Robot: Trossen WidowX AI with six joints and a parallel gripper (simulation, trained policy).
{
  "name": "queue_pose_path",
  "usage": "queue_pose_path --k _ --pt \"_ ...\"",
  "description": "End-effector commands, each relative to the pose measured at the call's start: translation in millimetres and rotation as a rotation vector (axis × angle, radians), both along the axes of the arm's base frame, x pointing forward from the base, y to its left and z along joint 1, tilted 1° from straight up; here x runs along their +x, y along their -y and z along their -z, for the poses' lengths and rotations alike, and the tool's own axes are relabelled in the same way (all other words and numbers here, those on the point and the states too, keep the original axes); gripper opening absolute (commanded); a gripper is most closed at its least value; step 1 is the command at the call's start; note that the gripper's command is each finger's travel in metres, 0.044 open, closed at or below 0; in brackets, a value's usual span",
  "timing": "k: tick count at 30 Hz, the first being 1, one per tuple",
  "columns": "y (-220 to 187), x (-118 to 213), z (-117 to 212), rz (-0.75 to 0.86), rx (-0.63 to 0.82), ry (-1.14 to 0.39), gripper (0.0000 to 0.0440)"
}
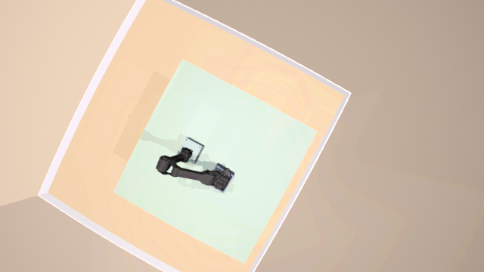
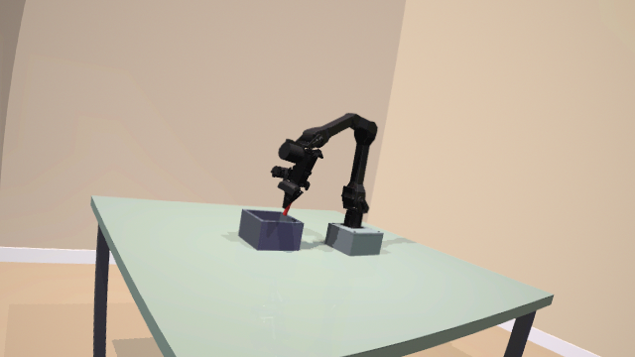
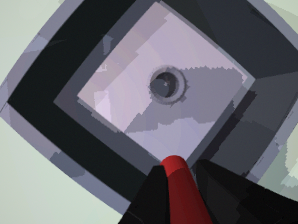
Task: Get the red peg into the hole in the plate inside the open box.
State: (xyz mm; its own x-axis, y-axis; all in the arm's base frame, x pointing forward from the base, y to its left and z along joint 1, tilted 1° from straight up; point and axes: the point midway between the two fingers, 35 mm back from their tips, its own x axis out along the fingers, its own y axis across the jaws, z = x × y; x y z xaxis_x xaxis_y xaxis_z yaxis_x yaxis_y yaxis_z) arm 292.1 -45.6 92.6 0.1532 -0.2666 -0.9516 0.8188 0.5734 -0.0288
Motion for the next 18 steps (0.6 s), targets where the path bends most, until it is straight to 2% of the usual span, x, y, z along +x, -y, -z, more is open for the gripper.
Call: queue_pose_path --k 1,18 --pt "12 7 2 0.017 0.012 0.008 0.0000" --pt "44 21 38 0.079 0.067 -0.016 0.0006"
